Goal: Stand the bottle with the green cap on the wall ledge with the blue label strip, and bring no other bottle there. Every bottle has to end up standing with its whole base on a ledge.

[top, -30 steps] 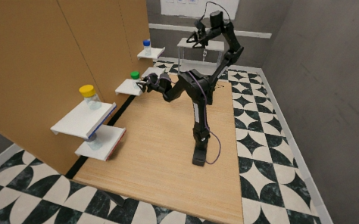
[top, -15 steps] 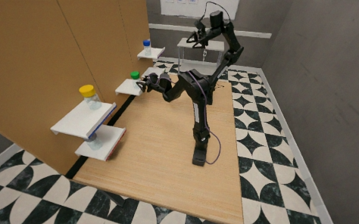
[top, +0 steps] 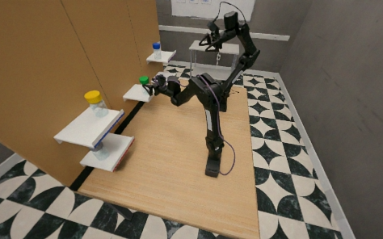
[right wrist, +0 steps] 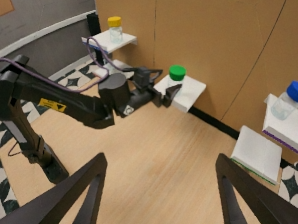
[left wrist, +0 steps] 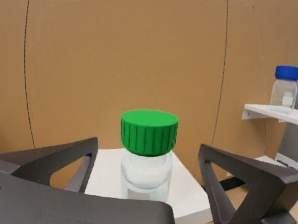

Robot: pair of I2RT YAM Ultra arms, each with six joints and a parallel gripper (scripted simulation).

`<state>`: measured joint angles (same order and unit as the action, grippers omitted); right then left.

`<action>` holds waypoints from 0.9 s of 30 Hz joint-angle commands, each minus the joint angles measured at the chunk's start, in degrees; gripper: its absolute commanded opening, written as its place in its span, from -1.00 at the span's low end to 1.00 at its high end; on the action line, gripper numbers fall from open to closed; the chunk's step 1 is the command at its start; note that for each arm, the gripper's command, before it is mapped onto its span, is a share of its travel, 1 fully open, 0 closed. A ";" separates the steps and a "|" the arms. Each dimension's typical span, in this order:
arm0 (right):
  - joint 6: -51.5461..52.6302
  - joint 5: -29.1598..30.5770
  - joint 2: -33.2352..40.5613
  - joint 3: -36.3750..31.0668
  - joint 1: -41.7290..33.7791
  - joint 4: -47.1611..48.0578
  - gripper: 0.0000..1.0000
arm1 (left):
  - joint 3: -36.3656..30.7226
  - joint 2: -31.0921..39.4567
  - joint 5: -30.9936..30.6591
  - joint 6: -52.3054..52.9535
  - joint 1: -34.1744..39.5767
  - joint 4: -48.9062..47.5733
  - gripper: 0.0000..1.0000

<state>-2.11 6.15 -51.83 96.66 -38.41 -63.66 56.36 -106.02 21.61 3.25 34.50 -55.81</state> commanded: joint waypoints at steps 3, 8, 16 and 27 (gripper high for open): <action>0.50 0.10 -0.82 0.92 -0.29 -0.60 0.78 | 4.09 -0.75 -1.06 -0.43 -0.92 0.68 0.87; 0.50 0.10 -0.82 0.92 -0.29 -0.60 0.78 | 5.56 -1.65 -1.38 -0.48 -1.25 1.19 0.87; 0.50 0.10 -0.82 0.92 -0.29 -0.60 0.78 | 8.38 -3.38 -1.92 -0.57 -1.80 2.59 0.87; 0.50 0.10 -0.82 0.92 -0.29 -0.60 0.78 | 9.06 -3.27 -1.87 -0.55 -1.84 2.12 0.87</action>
<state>-2.11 6.15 -51.83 96.66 -38.41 -63.66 62.85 -110.10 20.16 3.05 33.06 -53.15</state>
